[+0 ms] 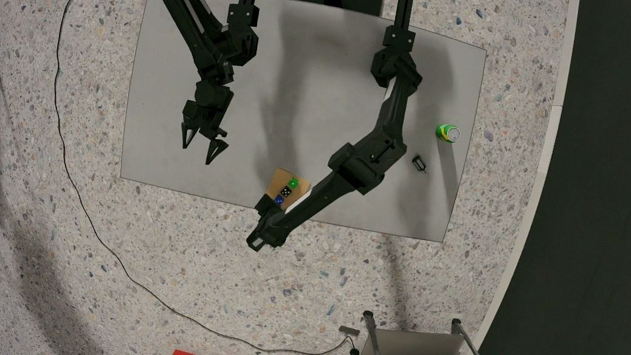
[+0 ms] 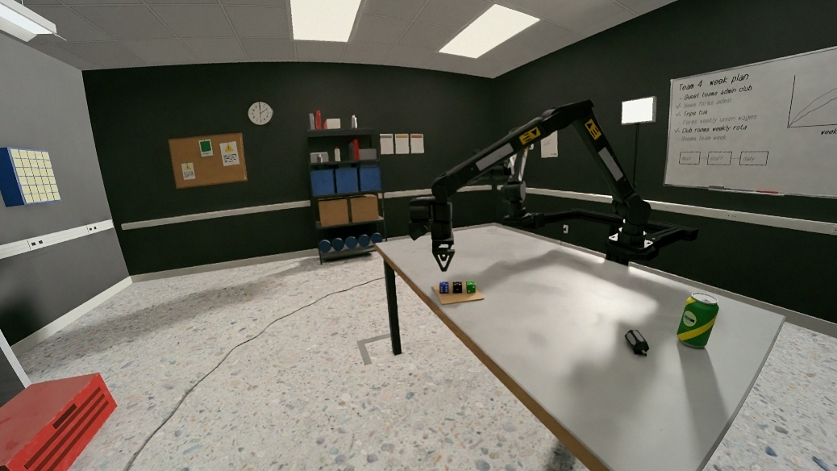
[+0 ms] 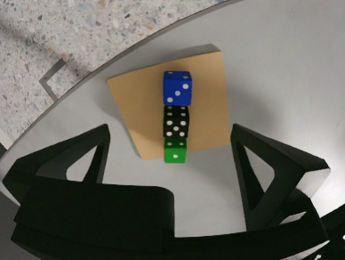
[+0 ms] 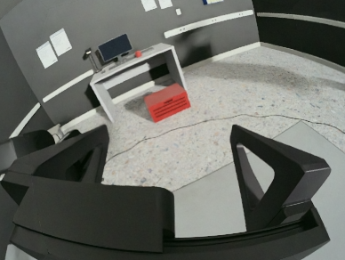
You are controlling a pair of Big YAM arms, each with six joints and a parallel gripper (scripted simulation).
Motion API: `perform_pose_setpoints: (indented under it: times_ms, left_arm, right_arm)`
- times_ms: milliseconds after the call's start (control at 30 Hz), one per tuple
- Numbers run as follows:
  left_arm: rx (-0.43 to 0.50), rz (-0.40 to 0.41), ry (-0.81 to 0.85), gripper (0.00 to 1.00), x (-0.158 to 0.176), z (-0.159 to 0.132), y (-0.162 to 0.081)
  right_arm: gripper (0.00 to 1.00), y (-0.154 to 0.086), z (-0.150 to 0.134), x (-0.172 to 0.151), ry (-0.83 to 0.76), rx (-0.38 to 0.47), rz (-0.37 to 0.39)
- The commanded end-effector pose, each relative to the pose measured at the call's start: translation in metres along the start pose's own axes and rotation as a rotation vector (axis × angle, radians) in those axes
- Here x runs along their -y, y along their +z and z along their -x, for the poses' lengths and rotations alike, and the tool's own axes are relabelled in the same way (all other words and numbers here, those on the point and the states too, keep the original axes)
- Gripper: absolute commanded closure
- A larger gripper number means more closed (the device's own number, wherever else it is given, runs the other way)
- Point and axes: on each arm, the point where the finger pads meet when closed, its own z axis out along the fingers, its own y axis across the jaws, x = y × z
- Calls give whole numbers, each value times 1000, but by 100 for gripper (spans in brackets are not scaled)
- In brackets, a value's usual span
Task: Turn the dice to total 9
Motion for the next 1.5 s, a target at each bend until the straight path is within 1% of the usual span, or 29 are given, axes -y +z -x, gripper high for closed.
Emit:
perform_pose_setpoints:
  times_ms: [0,433,500,533,567,600,667,700,733,767,833,867,900,1467]
  left_arm:
    - [82,-5,-3,0,9,26,-49]
    - [84,-5,-3,0,9,21,-120]
    - [84,-5,-3,0,9,21,-120]
    - [36,-2,4,0,13,18,-94]
    - [36,-2,3,0,13,18,-97]
    - [-20,1,11,0,14,-3,-80]
    - [4,0,8,0,13,6,-92]
    - [23,-1,5,0,13,11,-101]
    - [52,-3,1,0,10,15,-119]
    - [61,-4,1,0,10,16,-124]
    - [69,-4,1,0,10,18,-124]
    - [54,-3,3,0,11,15,-116]
    - [53,-3,3,0,11,15,-116]
    - [53,-3,3,0,11,15,-116]
  right_arm:
    - [0,1,3,-1,5,5,1]
    - [0,1,3,-1,5,5,1]
    - [0,1,3,-1,5,5,1]
    - [0,1,3,-1,5,5,1]
    - [0,1,3,-1,5,5,1]
    - [0,1,3,-1,5,5,1]
    - [0,1,3,-1,5,5,1]
    - [0,1,3,-1,5,5,1]
    - [0,1,3,-1,5,5,1]
    - [0,1,3,-1,5,5,1]
    - [0,1,3,-1,5,5,1]
    - [0,1,3,-1,5,5,1]
    - [0,1,3,-1,5,5,1]
    - [0,1,3,-1,5,5,1]
